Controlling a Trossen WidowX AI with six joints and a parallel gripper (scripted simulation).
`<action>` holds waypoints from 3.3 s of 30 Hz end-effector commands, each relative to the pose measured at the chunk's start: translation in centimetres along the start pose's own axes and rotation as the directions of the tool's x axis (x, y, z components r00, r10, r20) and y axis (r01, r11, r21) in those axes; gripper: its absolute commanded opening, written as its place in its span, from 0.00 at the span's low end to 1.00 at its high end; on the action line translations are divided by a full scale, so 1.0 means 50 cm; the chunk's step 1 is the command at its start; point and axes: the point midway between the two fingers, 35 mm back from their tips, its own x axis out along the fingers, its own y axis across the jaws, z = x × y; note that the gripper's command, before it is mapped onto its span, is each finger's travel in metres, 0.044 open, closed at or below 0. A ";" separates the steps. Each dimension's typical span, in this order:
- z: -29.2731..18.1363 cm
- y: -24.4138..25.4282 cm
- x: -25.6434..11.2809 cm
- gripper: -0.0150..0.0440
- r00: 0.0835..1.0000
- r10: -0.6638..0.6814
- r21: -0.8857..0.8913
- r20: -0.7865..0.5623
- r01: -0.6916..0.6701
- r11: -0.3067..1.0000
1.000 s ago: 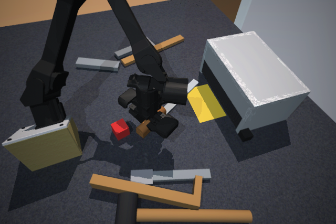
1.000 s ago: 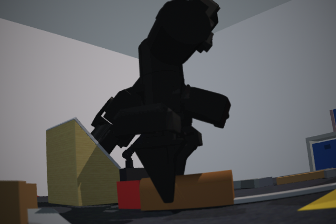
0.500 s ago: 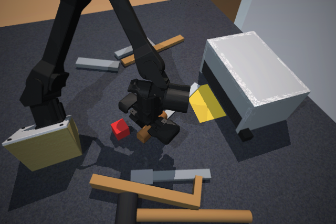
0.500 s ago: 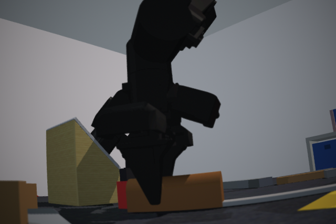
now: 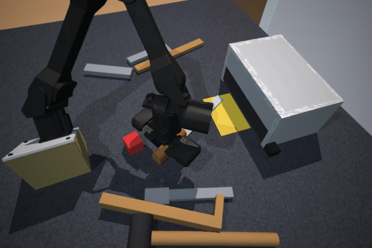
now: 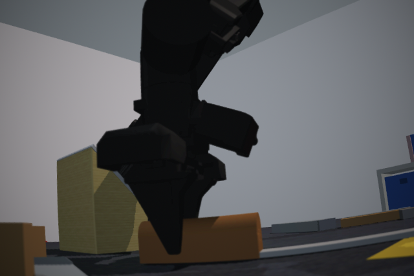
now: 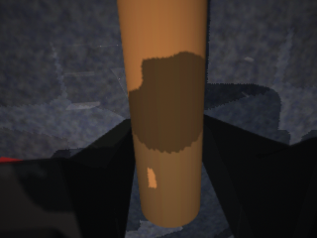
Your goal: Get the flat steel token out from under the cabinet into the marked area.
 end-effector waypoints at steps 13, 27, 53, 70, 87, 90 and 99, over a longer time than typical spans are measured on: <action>-0.024 -0.038 -0.004 0.25 1.000 -0.008 0.002 0.001 0.008 1.000; -0.044 -0.065 -0.005 0.25 1.000 -0.009 0.002 0.000 0.009 1.000; -0.079 -0.116 -0.007 0.25 1.000 -0.012 0.002 -0.001 0.012 1.000; -0.101 -0.151 -0.008 0.25 1.000 -0.014 0.001 -0.001 0.014 1.000; -0.119 -0.180 -0.009 0.25 1.000 -0.015 0.001 -0.002 0.015 1.000; -0.119 -0.180 -0.009 0.25 1.000 -0.015 0.002 -0.002 0.015 1.000; -0.119 -0.179 -0.009 0.25 1.000 -0.015 0.058 -0.002 0.015 0.998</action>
